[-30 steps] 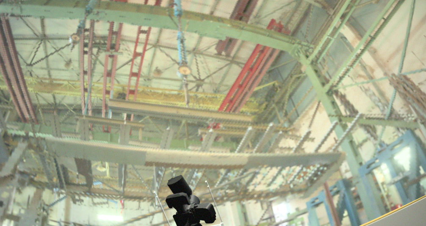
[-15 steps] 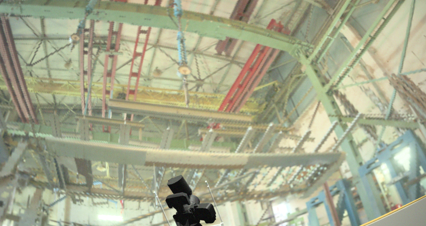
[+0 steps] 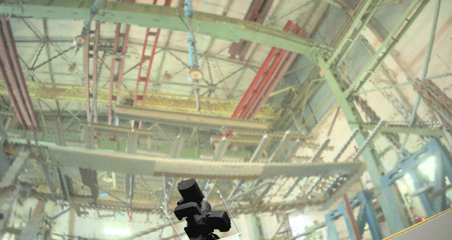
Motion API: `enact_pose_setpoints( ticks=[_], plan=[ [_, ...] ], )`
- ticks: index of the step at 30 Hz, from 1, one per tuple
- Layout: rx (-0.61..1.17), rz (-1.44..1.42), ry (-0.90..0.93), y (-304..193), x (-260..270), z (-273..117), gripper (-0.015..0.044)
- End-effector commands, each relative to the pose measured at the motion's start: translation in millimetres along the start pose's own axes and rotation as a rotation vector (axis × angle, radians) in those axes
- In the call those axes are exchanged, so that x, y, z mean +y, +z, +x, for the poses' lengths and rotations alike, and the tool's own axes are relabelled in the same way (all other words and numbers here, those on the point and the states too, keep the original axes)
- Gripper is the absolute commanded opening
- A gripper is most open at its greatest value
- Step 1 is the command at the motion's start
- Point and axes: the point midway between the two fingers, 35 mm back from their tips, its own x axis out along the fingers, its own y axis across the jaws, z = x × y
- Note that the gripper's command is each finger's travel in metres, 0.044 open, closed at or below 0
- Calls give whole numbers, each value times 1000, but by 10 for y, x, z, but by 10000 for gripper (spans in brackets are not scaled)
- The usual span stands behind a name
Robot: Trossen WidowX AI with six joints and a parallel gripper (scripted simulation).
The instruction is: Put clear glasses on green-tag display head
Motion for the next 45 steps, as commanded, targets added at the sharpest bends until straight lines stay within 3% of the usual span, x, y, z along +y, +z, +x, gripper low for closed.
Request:
enact_pose_setpoints(
  ticks=[1,45],
  plan=[
    [-10,31,34,52,-75,40,0],
    [100,284,492,916,-345,927,0]
  ],
)
